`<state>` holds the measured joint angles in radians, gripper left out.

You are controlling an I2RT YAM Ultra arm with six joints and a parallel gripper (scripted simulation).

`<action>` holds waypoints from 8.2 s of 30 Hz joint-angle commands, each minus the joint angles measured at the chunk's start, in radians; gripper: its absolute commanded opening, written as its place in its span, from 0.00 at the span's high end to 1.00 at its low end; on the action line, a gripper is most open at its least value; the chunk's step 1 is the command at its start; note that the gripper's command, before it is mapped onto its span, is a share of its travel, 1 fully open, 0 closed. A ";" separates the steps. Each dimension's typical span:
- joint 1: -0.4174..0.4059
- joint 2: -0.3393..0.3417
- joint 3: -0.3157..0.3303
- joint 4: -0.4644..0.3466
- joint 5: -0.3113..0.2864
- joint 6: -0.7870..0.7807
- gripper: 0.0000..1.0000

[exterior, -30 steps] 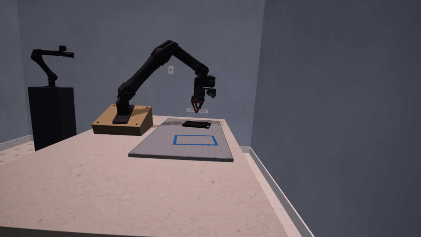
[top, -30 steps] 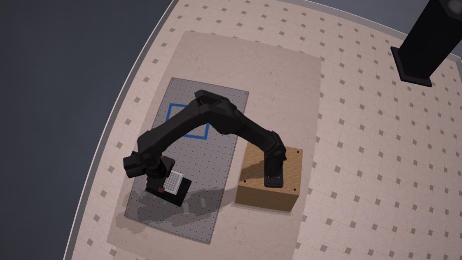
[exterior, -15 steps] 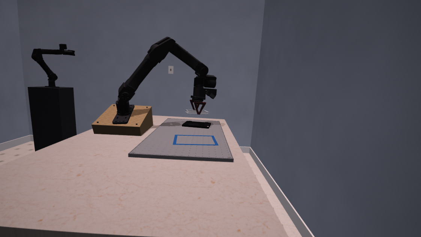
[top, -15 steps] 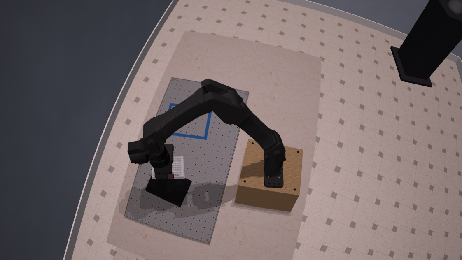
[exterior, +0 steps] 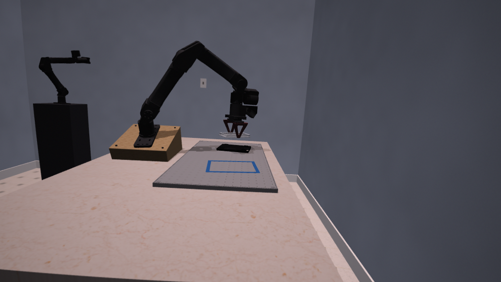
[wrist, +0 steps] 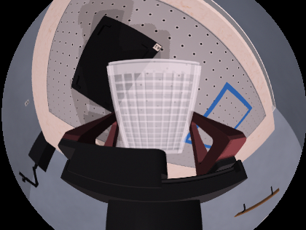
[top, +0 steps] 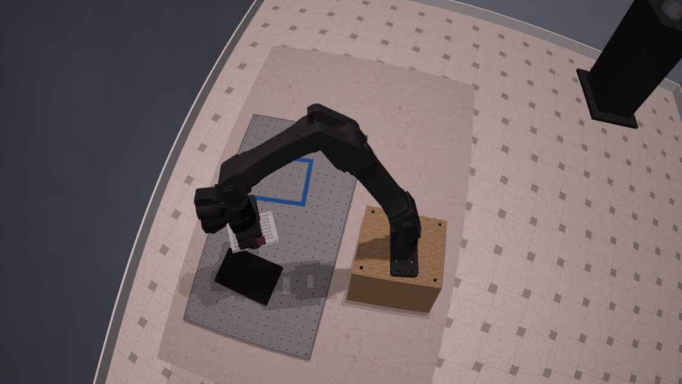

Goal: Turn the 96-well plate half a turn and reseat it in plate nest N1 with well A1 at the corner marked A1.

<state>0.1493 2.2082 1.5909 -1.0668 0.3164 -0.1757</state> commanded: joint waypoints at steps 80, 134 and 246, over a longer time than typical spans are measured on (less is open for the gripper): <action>-0.488 -0.190 0.034 0.010 0.001 -0.568 1.00; -0.488 -0.187 0.038 0.007 0.000 -1.235 1.00; -0.520 -0.140 -0.059 0.117 -0.002 -1.269 1.00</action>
<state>-0.3725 2.0766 1.5517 -0.9661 0.3244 -1.4338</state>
